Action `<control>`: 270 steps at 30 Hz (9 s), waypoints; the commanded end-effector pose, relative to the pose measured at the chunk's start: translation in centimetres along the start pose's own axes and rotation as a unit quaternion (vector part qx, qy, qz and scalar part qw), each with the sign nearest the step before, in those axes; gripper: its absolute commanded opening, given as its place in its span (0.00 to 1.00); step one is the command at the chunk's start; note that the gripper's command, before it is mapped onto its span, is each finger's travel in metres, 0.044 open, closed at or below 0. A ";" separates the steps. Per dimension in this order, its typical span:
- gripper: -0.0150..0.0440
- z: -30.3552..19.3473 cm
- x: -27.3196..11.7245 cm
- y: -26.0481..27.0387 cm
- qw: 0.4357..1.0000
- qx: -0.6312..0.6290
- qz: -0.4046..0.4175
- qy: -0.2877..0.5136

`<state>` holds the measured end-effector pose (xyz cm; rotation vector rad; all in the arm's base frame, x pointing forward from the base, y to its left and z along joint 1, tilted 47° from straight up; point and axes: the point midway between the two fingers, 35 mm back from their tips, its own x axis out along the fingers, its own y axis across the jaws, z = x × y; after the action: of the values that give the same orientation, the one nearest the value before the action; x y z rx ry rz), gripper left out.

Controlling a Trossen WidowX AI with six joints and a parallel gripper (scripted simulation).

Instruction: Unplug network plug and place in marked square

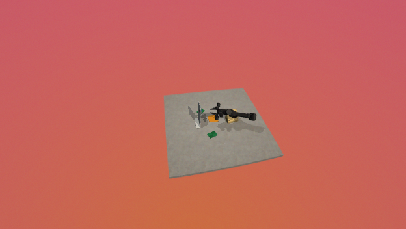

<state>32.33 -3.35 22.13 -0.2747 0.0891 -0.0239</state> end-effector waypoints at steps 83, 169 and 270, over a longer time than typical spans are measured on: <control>0.52 -14.1 6.2 3.6 0.963 -0.252 0.034 0.087; 0.25 -14.4 4.6 3.4 0.963 -0.252 0.034 0.087; 0.25 -14.6 -0.5 -1.4 0.950 -0.269 0.095 0.128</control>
<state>30.74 -8.88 10.18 -0.8011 0.3352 0.1014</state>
